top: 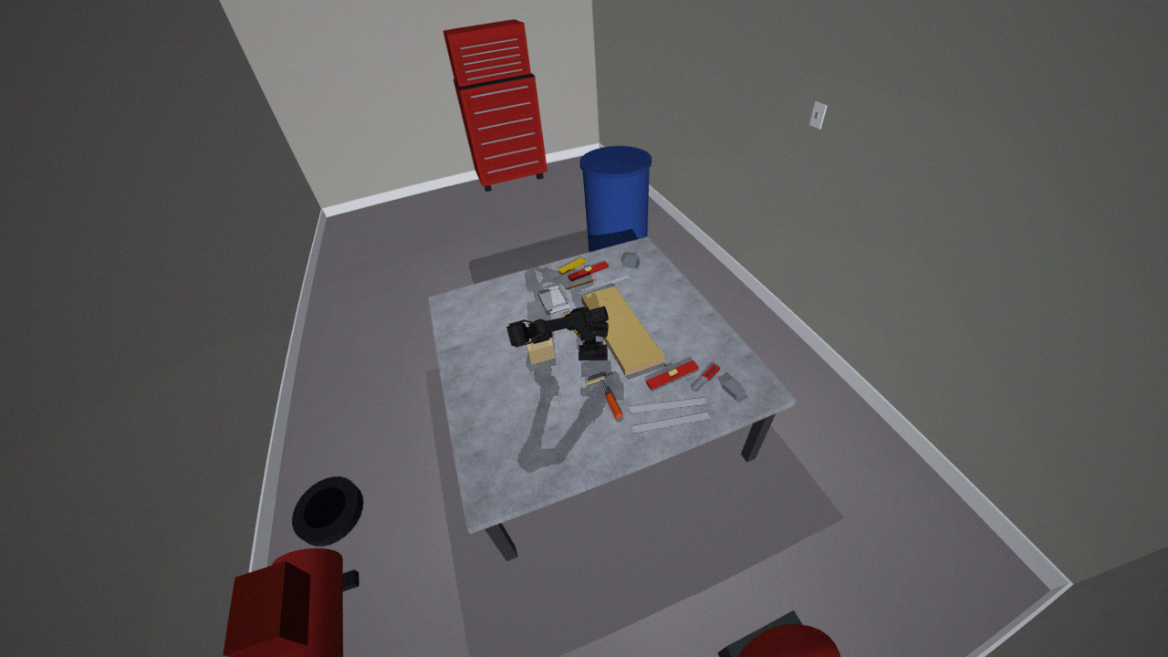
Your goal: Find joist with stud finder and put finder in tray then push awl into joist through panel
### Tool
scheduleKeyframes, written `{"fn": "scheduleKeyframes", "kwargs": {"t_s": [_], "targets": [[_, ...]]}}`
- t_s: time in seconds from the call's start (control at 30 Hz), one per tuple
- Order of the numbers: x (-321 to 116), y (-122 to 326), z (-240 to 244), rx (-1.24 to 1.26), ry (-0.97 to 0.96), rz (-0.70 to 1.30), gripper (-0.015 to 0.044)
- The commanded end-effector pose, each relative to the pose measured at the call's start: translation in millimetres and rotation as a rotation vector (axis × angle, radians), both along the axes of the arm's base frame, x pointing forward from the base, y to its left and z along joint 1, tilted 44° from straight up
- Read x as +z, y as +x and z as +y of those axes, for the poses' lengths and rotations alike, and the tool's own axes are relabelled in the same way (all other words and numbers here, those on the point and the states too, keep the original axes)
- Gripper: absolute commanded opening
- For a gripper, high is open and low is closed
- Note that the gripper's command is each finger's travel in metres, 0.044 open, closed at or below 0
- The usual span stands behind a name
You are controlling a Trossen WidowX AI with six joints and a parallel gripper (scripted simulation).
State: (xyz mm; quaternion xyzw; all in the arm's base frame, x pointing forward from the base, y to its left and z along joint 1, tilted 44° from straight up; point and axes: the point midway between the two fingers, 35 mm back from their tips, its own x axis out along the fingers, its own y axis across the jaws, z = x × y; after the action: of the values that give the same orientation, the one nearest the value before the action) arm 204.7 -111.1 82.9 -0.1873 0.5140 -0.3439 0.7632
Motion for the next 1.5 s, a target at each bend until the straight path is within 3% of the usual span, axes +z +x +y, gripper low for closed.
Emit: {"fn": "scheduleKeyframes", "kwargs": {"t_s": [0.0,0.43,1.47], "targets": [[19,0,12,-0.001,-0.011,-0.017,0.0],[43,1,27,0.016,-0.026,-0.01,0.0],[81,132,16,0.22,-0.02,0.18,0.0]]}}
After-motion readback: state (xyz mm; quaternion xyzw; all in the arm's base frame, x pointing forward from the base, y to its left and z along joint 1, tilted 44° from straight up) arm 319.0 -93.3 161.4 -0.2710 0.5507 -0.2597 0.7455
